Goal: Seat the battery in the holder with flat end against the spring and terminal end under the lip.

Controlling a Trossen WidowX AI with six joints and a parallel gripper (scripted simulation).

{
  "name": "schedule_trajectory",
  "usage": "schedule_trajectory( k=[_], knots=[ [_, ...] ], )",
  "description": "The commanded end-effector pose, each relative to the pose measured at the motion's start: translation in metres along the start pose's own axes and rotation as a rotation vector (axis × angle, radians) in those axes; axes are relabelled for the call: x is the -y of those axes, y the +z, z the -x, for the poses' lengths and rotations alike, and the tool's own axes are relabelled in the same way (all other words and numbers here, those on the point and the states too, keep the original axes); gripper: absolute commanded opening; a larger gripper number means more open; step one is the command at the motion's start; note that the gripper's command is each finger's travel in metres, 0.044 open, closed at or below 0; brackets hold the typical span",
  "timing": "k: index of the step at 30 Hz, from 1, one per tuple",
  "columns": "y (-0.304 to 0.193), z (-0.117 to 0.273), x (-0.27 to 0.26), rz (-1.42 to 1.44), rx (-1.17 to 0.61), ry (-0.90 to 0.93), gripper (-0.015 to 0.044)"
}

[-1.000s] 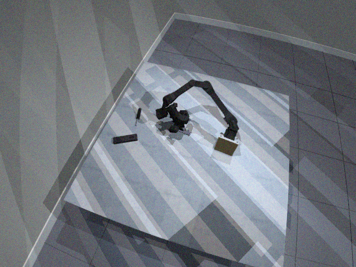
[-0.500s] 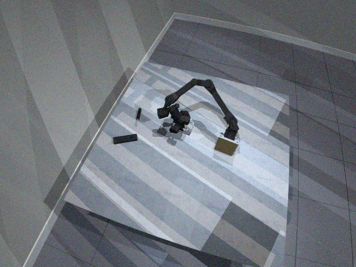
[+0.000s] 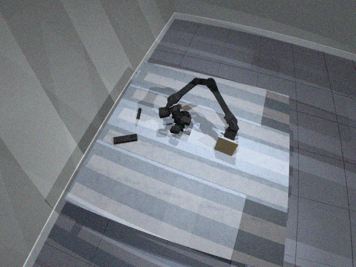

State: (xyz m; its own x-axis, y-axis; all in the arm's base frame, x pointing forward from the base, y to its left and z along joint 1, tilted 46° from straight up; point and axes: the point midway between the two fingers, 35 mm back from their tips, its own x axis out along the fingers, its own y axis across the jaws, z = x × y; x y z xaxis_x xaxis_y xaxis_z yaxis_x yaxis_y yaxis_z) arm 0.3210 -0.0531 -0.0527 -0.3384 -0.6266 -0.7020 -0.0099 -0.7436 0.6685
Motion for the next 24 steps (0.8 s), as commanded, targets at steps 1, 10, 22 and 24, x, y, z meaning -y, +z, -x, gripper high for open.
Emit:
schedule_trajectory(
  k=[1, 10, 22, 24],
  knots=[
    [-0.0046, -0.0008, 0.0016, -0.003, -0.033, -0.003, 0.0058],
    [-0.0038, -0.0023, 0.0015, 0.001, -0.071, -0.006, 0.0058],
    [-0.0022, -0.0042, 0.0008, 0.006, -0.121, -0.008, 0.0058],
    [-0.0019, -0.0045, 0.0005, 0.007, -0.129, -0.009, 0.0058]
  ],
)
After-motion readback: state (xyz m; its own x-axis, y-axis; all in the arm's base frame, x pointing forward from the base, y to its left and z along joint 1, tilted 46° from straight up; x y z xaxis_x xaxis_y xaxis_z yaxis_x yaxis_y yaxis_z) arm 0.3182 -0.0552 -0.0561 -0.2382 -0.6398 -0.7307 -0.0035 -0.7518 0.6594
